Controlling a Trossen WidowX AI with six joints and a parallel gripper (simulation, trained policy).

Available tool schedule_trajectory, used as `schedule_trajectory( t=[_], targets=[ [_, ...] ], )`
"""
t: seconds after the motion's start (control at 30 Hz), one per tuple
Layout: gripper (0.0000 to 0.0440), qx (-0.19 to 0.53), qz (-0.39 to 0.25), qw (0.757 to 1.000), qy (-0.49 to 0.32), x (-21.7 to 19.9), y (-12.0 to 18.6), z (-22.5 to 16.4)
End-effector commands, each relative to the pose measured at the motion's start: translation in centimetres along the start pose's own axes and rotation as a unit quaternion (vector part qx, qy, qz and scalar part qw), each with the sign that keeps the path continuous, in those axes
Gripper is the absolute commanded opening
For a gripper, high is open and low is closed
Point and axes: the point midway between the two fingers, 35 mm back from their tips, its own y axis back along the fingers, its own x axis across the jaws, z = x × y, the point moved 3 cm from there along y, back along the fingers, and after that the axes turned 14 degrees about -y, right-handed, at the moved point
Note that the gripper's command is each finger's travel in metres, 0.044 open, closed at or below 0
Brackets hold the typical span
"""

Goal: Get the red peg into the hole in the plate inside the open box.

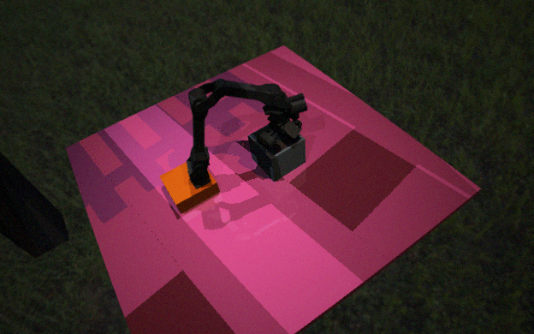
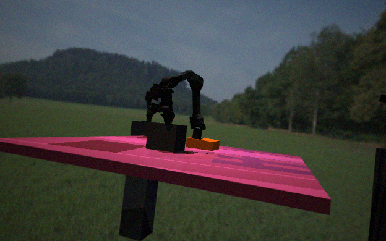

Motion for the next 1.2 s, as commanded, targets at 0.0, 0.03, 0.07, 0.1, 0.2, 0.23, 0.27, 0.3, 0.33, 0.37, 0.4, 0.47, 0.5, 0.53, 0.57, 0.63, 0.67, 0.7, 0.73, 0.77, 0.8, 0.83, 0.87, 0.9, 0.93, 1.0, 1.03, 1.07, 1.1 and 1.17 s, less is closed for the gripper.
schedule_trajectory(
  t=[0.0,0.03,0.07,0.1,0.2,0.23,0.27,0.3,0.33,0.37,0.4,0.47,0.5,0.53,0.57,0.63,0.67,0.7,0.73,0.77,0.8,0.83,0.87,0.9,0.93,1.0,1.03,1.07,1.1,1.17],
  targets=[
    [0.0211,0.018,0.017,1.0,-0.001,0.6,1.2,0.0],
    [0.0214,0.022,0.021,1.0,-0.002,0.7,1.5,0.0],
    [0.0217,0.026,0.025,0.999,-0.002,0.8,1.8,0.0],
    [0.0219,0.03,0.029,0.999,-0.002,1.0,2.1,0.0],
    [0.0228,0.04,0.04,0.998,-0.002,1.3,2.8,0.1],
    [0.023,0.043,0.044,0.998,-0.002,1.4,3.1,0.1],
    [0.0232,0.046,0.047,0.998,-0.002,1.6,3.3,0.2],
    [0.0234,0.049,0.051,0.998,-0.001,1.7,3.6,0.2],
    [0.0238,0.052,0.054,0.997,-0.001,1.8,3.8,0.3],
    [0.0241,0.055,0.058,0.997,0.0,1.9,4.1,0.3],
    [0.0243,0.057,0.061,0.996,0.001,2.1,4.3,0.3],
    [0.025,0.062,0.069,0.996,0.003,2.3,4.8,0.4],
    [0.0253,0.064,0.073,0.995,0.005,2.5,5.1,0.5],
    [0.0255,0.066,0.077,0.995,0.006,2.6,5.3,0.5],
    [0.0257,0.068,0.081,0.994,0.008,2.7,5.6,0.6],
    [0.0263,0.071,0.09,0.993,0.013,3.0,6.2,0.7],
    [0.0266,0.072,0.095,0.993,0.016,3.2,6.5,0.8],
    [0.0268,0.073,0.1,0.992,0.019,3.3,6.8,0.9],
    [0.027,0.074,0.105,0.991,0.022,3.5,7.1,0.9],
    [0.0272,0.074,0.11,0.991,0.026,3.6,7.4,1.0],
    [0.0275,0.075,0.116,0.99,0.029,3.8,7.8,1.1],
    [0.0277,0.075,0.121,0.989,0.033,3.9,8.1,1.2],
    [0.0279,0.075,0.127,0.988,0.037,4.1,8.5,1.2],
    [0.0281,0.075,0.133,0.987,0.041,4.3,8.9,1.3],
    [0.0283,0.075,0.14,0.986,0.045,4.4,9.4,1.3],
    [0.0286,0.075,0.153,0.984,0.055,4.7,10.3,1.3],
    [0.0287,0.074,0.16,0.982,0.06,4.9,10.9,1.3],
    [0.0289,0.074,0.168,0.981,0.066,5.0,11.4,1.2],
    [0.0291,0.074,0.175,0.979,0.071,5.1,12.0,1.2],
    [0.0293,0.073,0.191,0.975,0.082,5.3,13.2,1.1]
  ],
)
